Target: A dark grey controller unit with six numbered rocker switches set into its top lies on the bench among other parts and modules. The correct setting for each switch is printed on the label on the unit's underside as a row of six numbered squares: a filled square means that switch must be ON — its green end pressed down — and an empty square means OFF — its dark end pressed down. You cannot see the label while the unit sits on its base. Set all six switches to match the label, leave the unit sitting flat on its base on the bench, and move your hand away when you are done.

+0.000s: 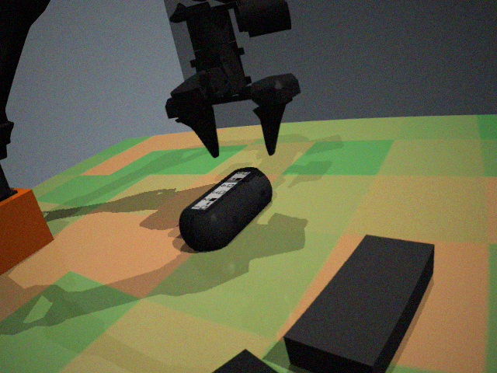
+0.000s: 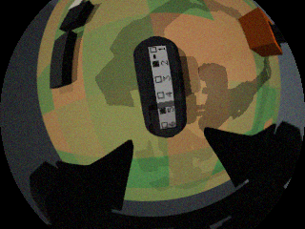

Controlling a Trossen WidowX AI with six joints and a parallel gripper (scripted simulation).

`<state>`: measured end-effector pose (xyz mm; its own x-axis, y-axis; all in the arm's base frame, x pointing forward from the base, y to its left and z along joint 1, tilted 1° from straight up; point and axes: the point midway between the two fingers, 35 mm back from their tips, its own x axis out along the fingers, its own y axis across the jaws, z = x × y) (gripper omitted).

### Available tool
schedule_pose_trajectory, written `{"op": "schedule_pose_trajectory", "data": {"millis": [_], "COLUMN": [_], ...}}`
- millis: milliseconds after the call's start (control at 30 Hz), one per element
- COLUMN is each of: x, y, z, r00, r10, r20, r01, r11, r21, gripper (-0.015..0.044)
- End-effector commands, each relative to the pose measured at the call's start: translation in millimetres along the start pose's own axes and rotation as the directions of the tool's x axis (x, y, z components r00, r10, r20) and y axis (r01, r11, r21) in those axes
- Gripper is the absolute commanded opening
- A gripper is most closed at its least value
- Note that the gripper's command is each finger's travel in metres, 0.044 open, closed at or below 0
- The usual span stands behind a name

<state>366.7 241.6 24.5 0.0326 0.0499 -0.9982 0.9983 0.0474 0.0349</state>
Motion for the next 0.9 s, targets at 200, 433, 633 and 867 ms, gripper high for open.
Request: {"op": "schedule_pose_trajectory", "data": {"millis": [200,433,633,867], "x": [19,31,41,49], "y": [-1,-1,-2,-2], "z": [2,2,2,2], "r00": [1.000,1.000,1.000,1.000], "r10": [-0.004,-0.003,-0.002,-0.001], "r20": [0.008,0.007,0.006,0.005], "r01": [0.004,0.003,0.002,0.001], "r11": [1.000,1.000,1.000,1.000], "r21": [0.006,0.006,0.006,0.006], "gripper": [0.0440,0.0440,0.0440,0.0440]}}
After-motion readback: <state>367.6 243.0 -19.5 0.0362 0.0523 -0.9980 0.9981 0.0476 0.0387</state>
